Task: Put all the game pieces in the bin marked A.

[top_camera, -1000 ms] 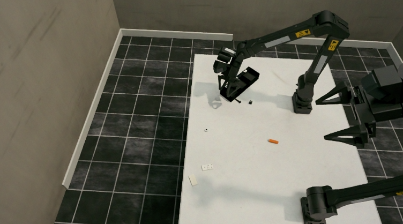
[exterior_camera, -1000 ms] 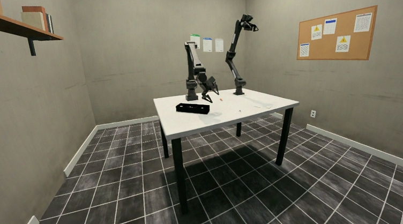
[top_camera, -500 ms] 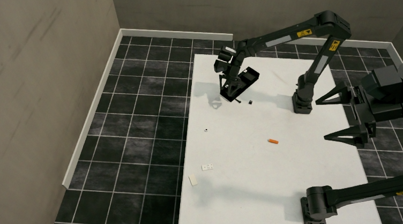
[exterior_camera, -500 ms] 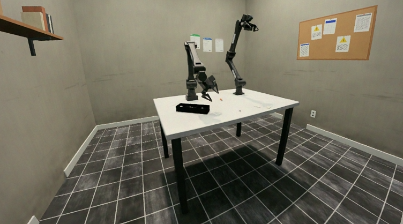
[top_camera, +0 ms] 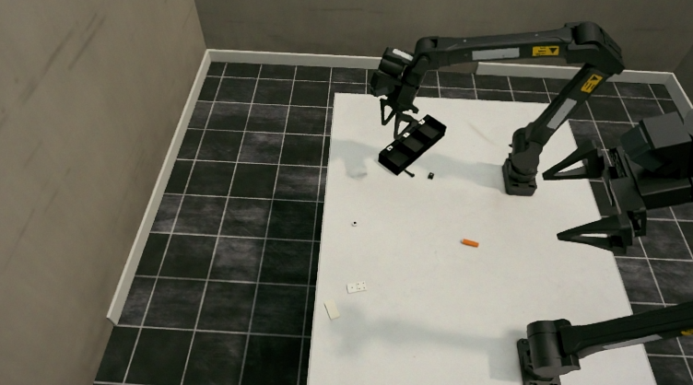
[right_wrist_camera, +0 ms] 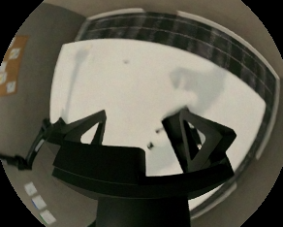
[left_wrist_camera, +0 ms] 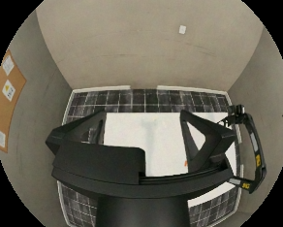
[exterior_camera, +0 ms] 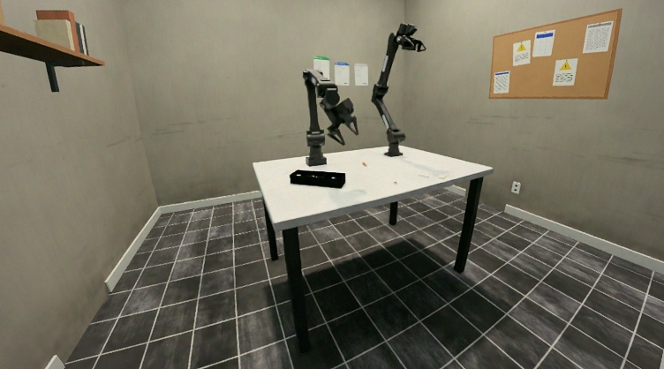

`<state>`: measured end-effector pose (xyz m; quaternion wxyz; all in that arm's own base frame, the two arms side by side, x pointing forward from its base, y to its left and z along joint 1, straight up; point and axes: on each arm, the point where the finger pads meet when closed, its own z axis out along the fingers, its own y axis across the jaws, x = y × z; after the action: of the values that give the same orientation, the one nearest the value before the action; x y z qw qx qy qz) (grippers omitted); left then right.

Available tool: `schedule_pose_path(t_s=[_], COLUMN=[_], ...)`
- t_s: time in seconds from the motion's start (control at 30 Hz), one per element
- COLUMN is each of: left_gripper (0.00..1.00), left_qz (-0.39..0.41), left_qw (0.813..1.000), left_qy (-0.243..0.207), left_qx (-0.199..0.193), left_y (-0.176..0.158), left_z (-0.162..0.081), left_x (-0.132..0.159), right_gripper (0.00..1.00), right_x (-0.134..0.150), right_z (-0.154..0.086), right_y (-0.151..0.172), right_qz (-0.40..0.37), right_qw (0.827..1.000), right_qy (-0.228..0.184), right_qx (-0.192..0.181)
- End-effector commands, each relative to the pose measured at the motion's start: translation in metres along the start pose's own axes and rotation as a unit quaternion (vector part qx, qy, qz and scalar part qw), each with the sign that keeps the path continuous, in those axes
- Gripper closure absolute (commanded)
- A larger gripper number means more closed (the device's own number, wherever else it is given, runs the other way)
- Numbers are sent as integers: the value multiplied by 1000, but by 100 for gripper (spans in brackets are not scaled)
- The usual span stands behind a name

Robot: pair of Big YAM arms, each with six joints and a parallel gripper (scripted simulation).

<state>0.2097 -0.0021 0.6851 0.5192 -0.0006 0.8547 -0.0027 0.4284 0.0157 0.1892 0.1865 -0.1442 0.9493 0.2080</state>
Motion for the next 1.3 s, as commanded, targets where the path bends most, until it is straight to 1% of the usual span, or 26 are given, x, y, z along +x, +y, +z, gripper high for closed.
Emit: schedule_pose_path(t_s=[0.0,0.03,0.1,0.13,0.17,0.2,0.27,0.3,0.33,0.37,0.43,0.47,0.53,0.57,0.63,0.67,0.7,0.77,0.97,1.0,1.03,1.07,1.1,1.13,1.17,1.27], left_gripper=[0,0,0,0,0,0,0,0,0,0,0,0,0,0,0,0,0,0,0,0,0,0,0,0,0,0], left_qz=[2,2,2,2,2,2,2,2,2,2,2,2,2,2,2,2,2,2,2,2,2,2,2,2,2,2], left_qw=[1000,1000,1000,1000,1000,1000,1000,1000,1000,1000,1000,1000,1000,1000,1000,1000,1000,1000,1000,1000,1000,1000,1000,1000,1000,1000], left_qy=[-15,-15,-15,-15,-15,-15,-15,-15,-15,-15,-15,-15,-15,-15,-15,-15,-15,-15,-15,-15,-15,-15,-15,-15,-15,-15], left_qx=[-2,-2,-2,-2,-2,-2,-2,-2,-2,-2,-2,-2,-2,-2,-2,-2,-2,-2,-2,-2,-2,-2,-2,-2,-2,-2], left_y=[2,2,2,2,2,2,2,2,2,2,2,2,2,2,2,2,2,2,2,2,2,2,2,2,2,2], left_z=[-16,-16,-16,-16,-16,-16,-16,-16,-16,-16,-16,-16,-16,-16,-16,-16,-16,-16,-16,-16,-16,-16,-16,-16,-16,-16], left_x=[-6,-6,-6,-6,-6,-6,-6,-6,-6,-6,-6,-6,-6,-6,-6,-6,-6,-6,-6,-6,-6,-6,-6,-6,-6,-6], right_gripper=[0,0,0,0,0,0,0,0,0,0,0,0,0,0,0,0,0,0,0,0,0,0,0,0,0,0], right_x=[-12,2,4,21,11,17,17,21,28,36,48,54,67,73,86,90,91,99,86,86,98,87,87,98,86,86], right_z=[-36,-19,-33,-34,-51,-55,-55,-53,-56,-68,-78,-83,-93,-98,-105,-114,-115,-99,-100,-103,-98,-105,-105,-98,-104,-103], right_y=[-12,-20,-29,-28,-31,-35,-35,-32,-36,-46,-52,-56,-61,-64,-71,-70,-70,-70,-70,-70,-69,-70,-70,-69,-70,-70], right_qz=[19,21,48,45,52,62,62,63,73,77,100,89,117,106,135,122,122,126,118,120,126,123,123,126,123,124], right_qw=[999,999,997,997,995,992,992,990,986,986,977,977,966,967,952,954,954,953,955,954,953,954,954,953,954,954], right_qy=[-10,12,30,35,31,44,44,64,78,72,100,102,129,131,165,161,161,174,170,167,174,165,165,174,166,168], right_qx=[33,23,61,59,84,99,99,111,126,131,163,162,194,193,220,222,222,213,214,216,213,217,217,213,217,216])
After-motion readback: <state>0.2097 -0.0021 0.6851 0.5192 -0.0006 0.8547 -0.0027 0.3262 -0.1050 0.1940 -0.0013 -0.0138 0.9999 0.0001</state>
